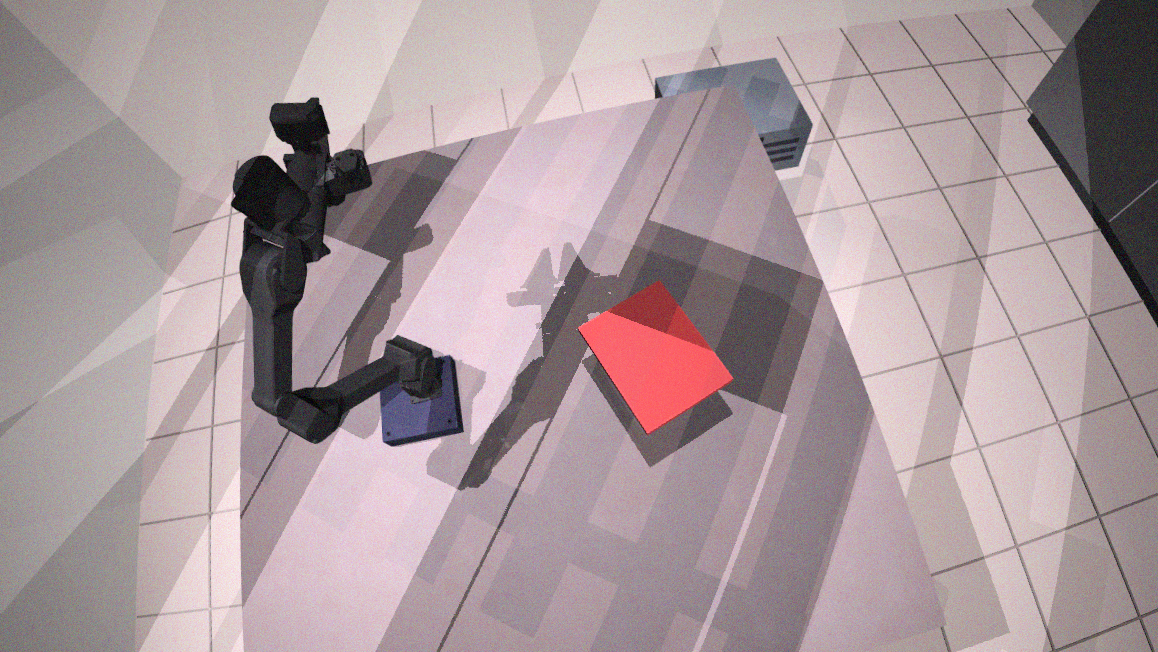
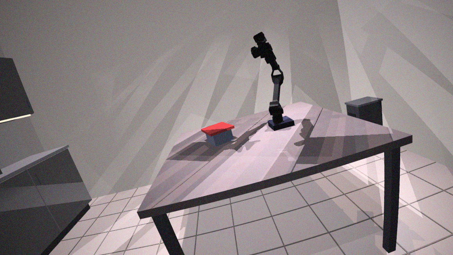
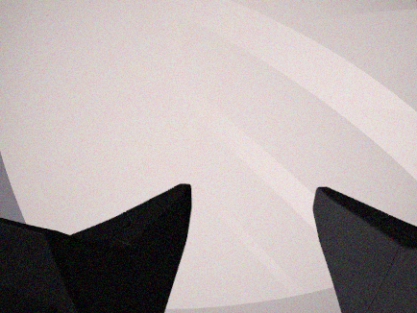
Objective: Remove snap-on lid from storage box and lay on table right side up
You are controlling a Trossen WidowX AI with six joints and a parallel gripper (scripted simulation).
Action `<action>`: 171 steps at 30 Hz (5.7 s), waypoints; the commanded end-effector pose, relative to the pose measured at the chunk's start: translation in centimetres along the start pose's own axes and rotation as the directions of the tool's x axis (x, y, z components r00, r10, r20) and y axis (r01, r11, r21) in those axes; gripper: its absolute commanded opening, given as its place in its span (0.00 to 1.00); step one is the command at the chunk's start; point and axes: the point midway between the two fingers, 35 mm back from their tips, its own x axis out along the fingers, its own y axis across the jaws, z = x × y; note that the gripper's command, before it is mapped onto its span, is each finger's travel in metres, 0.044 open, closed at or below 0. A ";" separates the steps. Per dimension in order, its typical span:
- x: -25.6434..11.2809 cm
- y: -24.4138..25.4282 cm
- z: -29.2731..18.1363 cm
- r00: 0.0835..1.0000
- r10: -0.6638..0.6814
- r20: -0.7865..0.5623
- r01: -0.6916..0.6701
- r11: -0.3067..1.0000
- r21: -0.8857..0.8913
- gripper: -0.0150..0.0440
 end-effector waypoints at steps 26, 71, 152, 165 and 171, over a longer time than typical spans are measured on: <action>-10.5 -12.2 33.5 0.558 -0.314 0.768 0.393 0.915 0.089 0.65; -29.2 -28.7 39.4 0.288 -0.438 0.852 0.324 0.881 0.344 0.65; -27.2 -31.1 44.6 0.291 -0.432 0.854 0.324 0.884 0.337 0.25; -27.2 -30.8 44.4 0.291 -0.432 0.854 0.324 0.884 0.337 0.25; -27.2 -30.7 44.3 0.291 -0.432 0.854 0.324 0.884 0.337 0.25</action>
